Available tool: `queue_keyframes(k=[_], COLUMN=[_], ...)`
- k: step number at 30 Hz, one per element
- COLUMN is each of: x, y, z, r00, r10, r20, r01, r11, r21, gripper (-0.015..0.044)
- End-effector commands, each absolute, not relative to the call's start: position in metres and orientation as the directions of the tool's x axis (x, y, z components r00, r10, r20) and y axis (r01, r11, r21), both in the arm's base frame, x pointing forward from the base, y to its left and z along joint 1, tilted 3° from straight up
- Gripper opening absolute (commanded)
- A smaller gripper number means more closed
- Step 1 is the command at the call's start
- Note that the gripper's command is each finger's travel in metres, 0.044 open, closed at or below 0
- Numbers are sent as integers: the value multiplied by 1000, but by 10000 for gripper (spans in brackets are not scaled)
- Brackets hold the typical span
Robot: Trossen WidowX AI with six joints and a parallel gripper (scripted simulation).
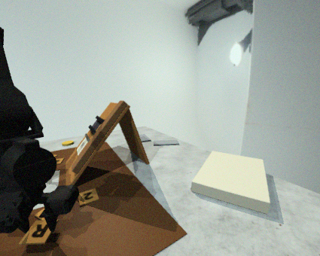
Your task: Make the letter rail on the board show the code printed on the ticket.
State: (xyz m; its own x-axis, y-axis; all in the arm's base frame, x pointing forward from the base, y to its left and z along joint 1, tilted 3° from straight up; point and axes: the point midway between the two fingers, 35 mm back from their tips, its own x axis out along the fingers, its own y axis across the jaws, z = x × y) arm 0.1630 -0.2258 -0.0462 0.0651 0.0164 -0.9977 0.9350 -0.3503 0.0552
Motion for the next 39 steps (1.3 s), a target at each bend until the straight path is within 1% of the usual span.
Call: queue_keyframes(k=[1,24,32,39], x=[163,162,157,183], y=[-226,-225,-221,-227], z=[-43,-33,-33,-15], r00=[63,63,29,63], r10=[11,11,-2,-92], r20=[-998,-998,-1000,-994], r01=[933,933,961,976], r11=[-355,-355,-274,-201], r21=[55,55,28,81], gripper=[0,0,0,0])
